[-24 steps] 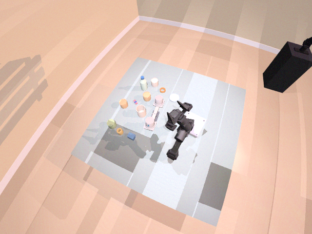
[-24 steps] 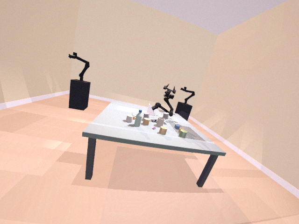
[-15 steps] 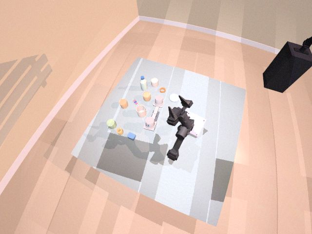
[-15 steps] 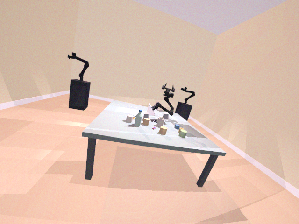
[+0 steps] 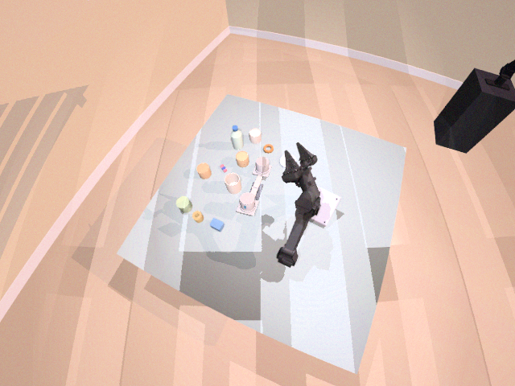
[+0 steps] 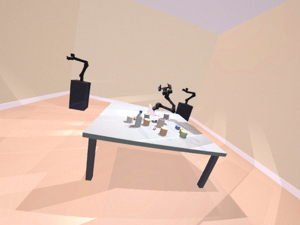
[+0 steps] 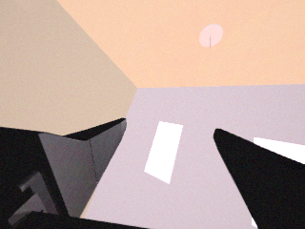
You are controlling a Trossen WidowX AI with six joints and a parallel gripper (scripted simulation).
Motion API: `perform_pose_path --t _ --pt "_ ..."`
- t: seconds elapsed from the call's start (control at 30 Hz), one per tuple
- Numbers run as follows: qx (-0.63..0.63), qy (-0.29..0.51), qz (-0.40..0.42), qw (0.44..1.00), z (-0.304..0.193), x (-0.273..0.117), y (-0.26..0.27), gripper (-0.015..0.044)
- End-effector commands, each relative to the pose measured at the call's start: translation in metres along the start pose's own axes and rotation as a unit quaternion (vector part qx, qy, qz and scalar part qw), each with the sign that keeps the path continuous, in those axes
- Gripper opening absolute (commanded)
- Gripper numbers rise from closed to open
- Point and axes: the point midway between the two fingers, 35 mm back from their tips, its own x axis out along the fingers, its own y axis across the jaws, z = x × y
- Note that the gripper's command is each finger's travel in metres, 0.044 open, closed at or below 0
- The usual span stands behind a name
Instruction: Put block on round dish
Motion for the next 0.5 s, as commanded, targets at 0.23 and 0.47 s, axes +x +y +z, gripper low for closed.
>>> perform_pose_path --t 0.23,0.47 --pt "0.131 -0.069 0.114 0.983 0.020 0.016 0.051 0.0440" --pt "0.210 -0.107 0.190 0.953 0.038 0.019 0.080 0.0440"
